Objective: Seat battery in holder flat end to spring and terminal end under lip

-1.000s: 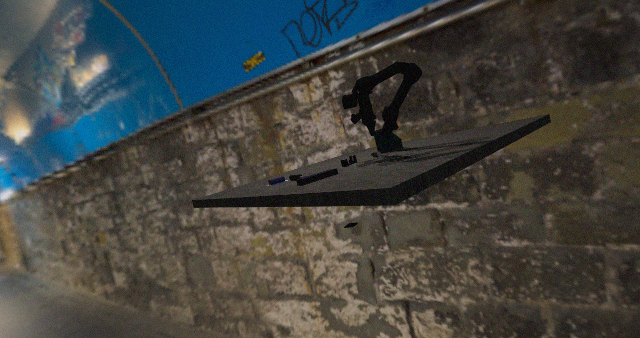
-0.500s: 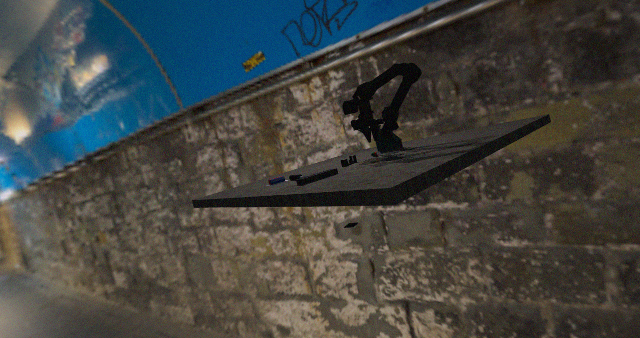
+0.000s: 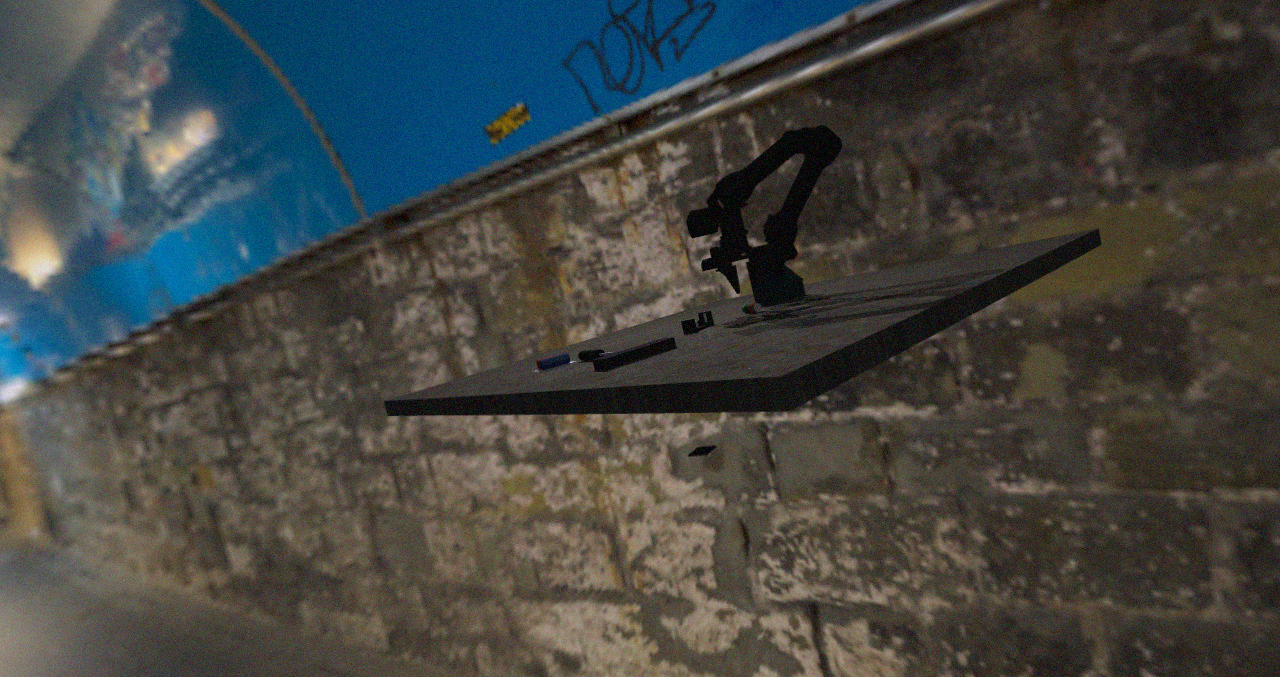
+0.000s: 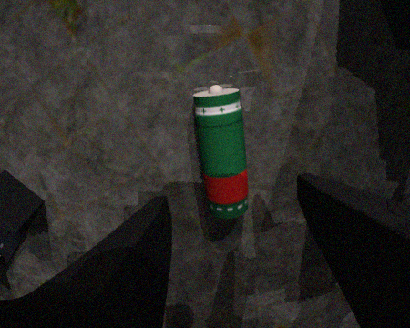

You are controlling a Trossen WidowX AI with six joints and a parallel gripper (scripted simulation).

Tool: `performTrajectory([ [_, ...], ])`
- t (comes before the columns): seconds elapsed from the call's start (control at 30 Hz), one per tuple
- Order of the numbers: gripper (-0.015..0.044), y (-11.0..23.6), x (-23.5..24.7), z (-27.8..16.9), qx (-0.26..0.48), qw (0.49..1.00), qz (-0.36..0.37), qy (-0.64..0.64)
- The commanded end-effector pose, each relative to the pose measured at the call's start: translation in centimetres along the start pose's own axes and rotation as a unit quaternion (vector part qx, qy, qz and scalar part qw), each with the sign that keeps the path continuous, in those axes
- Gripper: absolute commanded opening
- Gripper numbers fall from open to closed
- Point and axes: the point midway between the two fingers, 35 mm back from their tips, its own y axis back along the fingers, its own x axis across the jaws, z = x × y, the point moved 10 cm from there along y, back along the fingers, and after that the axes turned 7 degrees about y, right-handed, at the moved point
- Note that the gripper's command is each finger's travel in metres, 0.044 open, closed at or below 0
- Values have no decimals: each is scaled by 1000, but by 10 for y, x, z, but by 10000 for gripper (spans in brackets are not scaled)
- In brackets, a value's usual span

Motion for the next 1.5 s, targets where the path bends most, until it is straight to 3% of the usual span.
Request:
performTrajectory([
  [0.0, 235, -1, 0, 0, 2, 1000, 0, -15],
  [1.17, 235, -52, -1, 0, 3, 1000, 0, -15],
  [1.33, 104, -52, -1, 0, 3, 1000, 0, -15],
  [1.47, 77, -52, -1, 0, 3, 1000, 0, -15],
])
